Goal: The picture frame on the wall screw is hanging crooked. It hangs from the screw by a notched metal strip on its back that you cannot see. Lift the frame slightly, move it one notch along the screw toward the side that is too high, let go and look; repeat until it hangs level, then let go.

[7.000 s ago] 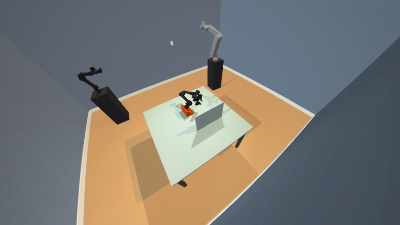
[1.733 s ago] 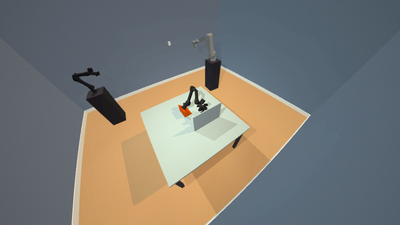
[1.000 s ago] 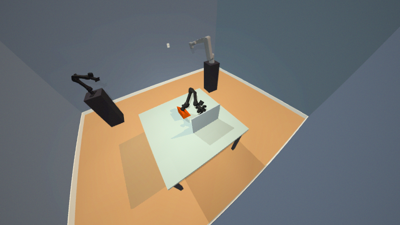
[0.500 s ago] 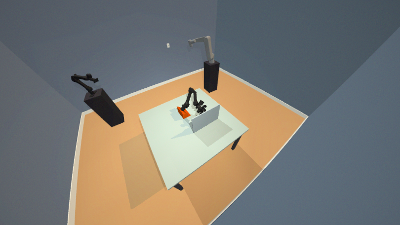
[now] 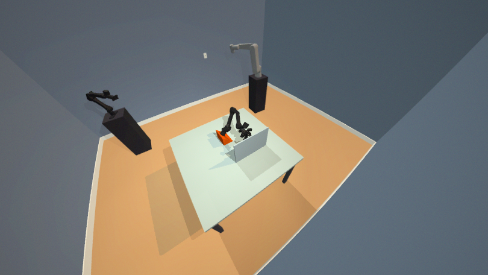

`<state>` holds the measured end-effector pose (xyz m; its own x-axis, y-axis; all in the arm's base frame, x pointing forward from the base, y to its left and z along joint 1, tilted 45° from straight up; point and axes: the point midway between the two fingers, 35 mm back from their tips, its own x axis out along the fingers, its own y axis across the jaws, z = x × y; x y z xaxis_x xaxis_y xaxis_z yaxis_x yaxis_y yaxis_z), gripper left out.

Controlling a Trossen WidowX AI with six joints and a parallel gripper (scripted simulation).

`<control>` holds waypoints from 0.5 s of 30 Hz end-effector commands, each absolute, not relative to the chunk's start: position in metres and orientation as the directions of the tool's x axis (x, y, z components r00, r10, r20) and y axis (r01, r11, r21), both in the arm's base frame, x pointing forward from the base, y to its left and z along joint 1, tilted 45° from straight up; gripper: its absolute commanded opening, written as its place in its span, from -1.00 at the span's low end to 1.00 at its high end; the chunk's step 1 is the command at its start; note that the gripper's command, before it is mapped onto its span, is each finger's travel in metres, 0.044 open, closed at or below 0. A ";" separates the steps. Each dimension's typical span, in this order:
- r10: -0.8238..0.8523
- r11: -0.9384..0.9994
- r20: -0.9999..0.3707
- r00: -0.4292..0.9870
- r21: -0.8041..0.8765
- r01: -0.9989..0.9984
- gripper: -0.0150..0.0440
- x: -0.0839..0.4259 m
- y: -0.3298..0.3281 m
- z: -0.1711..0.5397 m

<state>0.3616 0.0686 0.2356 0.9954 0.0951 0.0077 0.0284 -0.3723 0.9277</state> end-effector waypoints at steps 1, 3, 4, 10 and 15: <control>0.091 -0.379 0.019 0.996 0.925 0.017 -0.49 0.362 0.068 0.240; 0.091 -0.379 0.019 0.996 0.925 0.017 -0.49 0.362 0.068 0.239; 0.091 -0.379 0.019 0.996 0.925 0.017 -0.49 0.362 0.068 0.239; 0.091 -0.379 0.019 0.996 0.925 0.017 -0.49 0.362 0.068 0.238; 0.091 -0.379 0.019 0.996 0.925 0.017 -0.49 0.362 0.068 0.238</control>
